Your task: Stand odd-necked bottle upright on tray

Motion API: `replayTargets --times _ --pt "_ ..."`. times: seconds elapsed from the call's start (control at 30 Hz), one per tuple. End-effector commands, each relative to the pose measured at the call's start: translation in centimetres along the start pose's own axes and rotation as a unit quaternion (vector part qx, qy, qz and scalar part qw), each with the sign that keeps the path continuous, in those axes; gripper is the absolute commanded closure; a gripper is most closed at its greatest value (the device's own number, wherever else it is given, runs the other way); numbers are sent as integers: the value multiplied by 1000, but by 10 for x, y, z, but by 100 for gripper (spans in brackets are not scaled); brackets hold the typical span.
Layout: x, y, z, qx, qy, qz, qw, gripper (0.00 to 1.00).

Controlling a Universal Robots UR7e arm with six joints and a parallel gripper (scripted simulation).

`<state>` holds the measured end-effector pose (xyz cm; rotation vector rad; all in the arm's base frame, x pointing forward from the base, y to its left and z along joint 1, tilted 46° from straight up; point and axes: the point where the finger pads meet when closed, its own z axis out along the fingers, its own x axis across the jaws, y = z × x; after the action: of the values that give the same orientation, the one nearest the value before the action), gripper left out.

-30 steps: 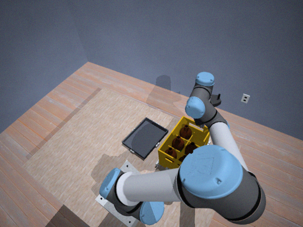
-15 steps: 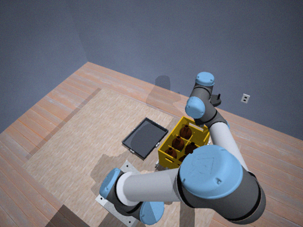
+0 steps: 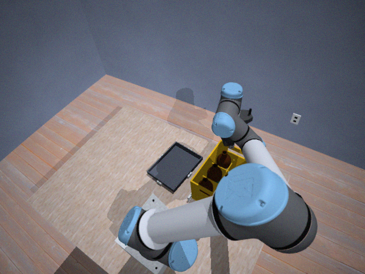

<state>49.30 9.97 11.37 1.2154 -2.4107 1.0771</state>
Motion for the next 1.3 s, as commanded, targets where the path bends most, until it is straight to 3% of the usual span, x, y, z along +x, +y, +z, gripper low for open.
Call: replayTargets --times 0.0,0.17,0.2,1.27 --pt "-22 20 0 1 1 1 1000 100" --pt "-22 20 0 1 1 1 1000 100" --pt "-22 20 0 1 1 1 1000 0" --pt "-22 20 0 1 1 1 1000 0"
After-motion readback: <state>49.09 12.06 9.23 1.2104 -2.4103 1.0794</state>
